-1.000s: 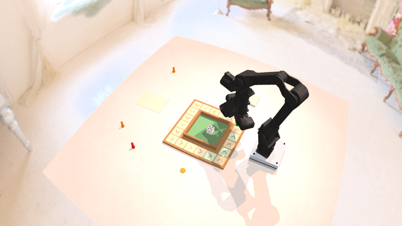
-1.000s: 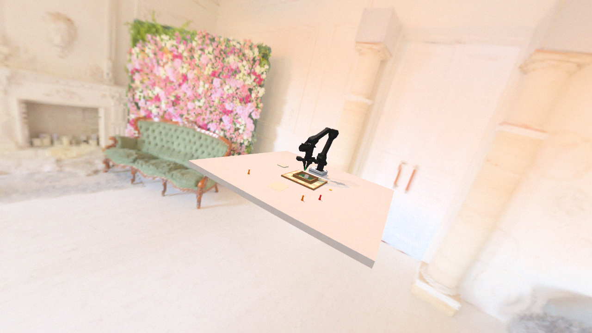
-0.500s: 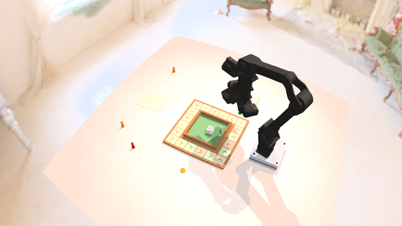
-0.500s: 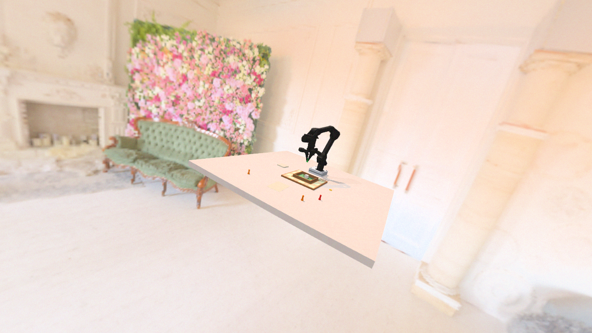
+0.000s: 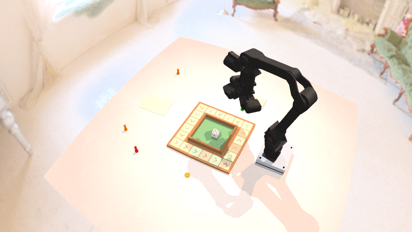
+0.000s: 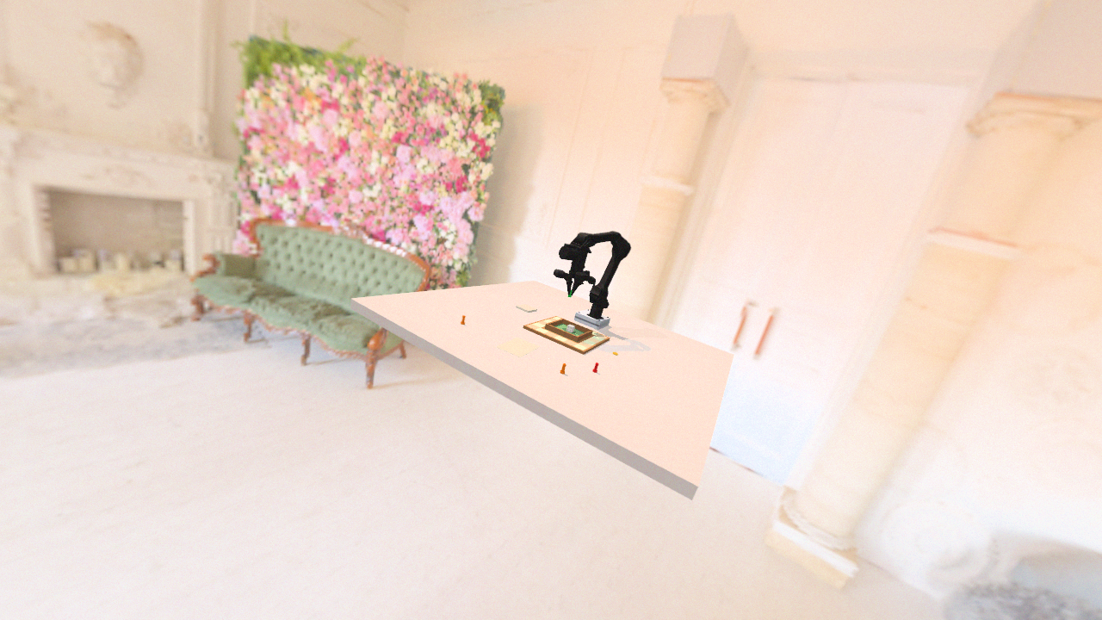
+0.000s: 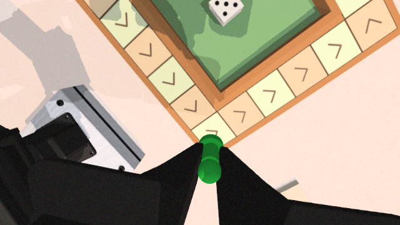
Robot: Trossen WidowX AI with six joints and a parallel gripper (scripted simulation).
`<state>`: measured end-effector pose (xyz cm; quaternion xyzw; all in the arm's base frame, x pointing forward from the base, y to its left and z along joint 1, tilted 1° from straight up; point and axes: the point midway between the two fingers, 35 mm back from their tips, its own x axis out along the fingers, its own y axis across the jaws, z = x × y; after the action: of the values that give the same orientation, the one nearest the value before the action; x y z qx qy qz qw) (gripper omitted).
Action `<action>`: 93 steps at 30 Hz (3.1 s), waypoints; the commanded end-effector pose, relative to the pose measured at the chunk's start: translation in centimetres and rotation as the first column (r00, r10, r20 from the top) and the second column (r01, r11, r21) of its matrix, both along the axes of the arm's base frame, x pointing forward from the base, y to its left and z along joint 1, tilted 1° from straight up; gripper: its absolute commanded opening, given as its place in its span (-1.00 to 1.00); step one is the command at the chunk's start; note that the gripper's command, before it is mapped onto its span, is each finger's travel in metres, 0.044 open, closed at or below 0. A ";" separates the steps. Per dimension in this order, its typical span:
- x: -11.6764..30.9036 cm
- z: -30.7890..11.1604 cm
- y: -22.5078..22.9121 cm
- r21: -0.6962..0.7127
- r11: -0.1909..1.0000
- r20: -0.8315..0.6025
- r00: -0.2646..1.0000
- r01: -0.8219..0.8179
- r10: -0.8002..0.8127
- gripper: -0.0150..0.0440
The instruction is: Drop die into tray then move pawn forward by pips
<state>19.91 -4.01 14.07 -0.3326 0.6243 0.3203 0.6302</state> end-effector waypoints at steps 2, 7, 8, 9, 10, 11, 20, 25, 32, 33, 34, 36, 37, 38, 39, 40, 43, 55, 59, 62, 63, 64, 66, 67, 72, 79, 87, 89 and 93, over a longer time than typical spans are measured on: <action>2.2 -0.4 -0.2 0.008 1.000 0.000 1.000 0.010 -0.010 -0.49; 4.3 -1.0 -0.3 0.011 1.000 0.003 1.000 0.015 -0.016 -0.49; 4.8 -1.1 -0.4 0.012 1.000 0.003 1.000 0.016 -0.016 -0.49; 5.2 -1.2 -0.4 0.012 1.000 0.004 1.000 0.017 -0.017 -0.49; 5.6 -1.4 -0.4 0.011 1.000 0.004 1.000 0.016 -0.016 -0.49; 6.1 -1.5 -0.5 0.011 1.000 0.004 1.000 0.015 -0.015 -0.49; 10.0 -3.1 -0.7 0.006 1.000 0.007 1.000 0.006 -0.006 -0.49; 12.1 -4.3 -0.7 0.003 1.000 0.009 1.000 0.001 -0.001 -0.49; 14.9 -6.2 -0.7 -0.001 1.000 0.011 1.000 -0.006 0.006 -0.49; 15.3 -6.5 -0.6 -0.001 1.000 0.011 1.000 -0.007 0.007 -0.49; 15.6 -6.7 -0.6 -0.002 1.000 0.011 1.000 -0.008 0.008 -0.49; 15.9 -7.0 -0.6 -0.002 1.000 0.011 1.000 -0.008 0.008 -0.49; 15.9 -7.0 -0.6 -0.002 1.000 0.011 1.000 -0.008 0.008 -0.49; 15.9 -7.0 -0.6 -0.002 1.000 0.011 1.000 -0.008 0.008 -0.49; 15.9 -7.2 -0.6 -0.002 1.000 0.011 1.000 -0.008 0.008 -0.49; 15.9 -7.5 -0.6 -0.002 1.000 0.011 1.000 -0.008 0.008 -0.49; 16.0 -8.6 -0.6 -0.002 1.000 0.011 1.000 -0.008 0.008 -0.49; 16.0 -10.7 -0.7 -0.002 1.000 0.011 1.000 -0.008 0.008 -0.49; 16.0 -11.3 -0.7 -0.002 1.000 0.011 1.000 -0.008 0.008 -0.49; 16.0 -11.8 -0.7 -0.002 1.000 0.011 1.000 -0.008 0.008 -0.49; 16.0 -11.9 -0.7 -0.002 1.000 0.011 1.000 -0.008 0.008 -0.49; 16.0 -12.1 -0.7 -0.002 1.000 0.011 1.000 -0.008 0.008 -0.49; 16.0 -12.2 -0.7 -0.002 1.000 0.011 1.000 -0.008 0.008 -0.49; 16.1 -11.7 -0.6 0.001 1.000 0.017 1.000 -0.011 0.011 -0.40; 16.1 -11.7 -0.6 0.001 1.000 0.017 1.000 -0.011 0.011 0.04; 16.1 -7.8 -0.6 -0.001 1.000 0.013 1.000 -0.009 0.009 0.67; 15.3 -6.1 0.0 -0.001 1.000 0.011 1.000 0.023 -0.023 1.00; 13.4 -4.6 1.4 0.003 0.994 0.010 0.994 0.111 -0.111 1.00; 8.8 -1.9 4.0 0.010 0.953 0.007 0.953 0.303 -0.303 1.00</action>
<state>31.64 -1.65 9.92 -0.2690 0.6554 0.2628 0.6550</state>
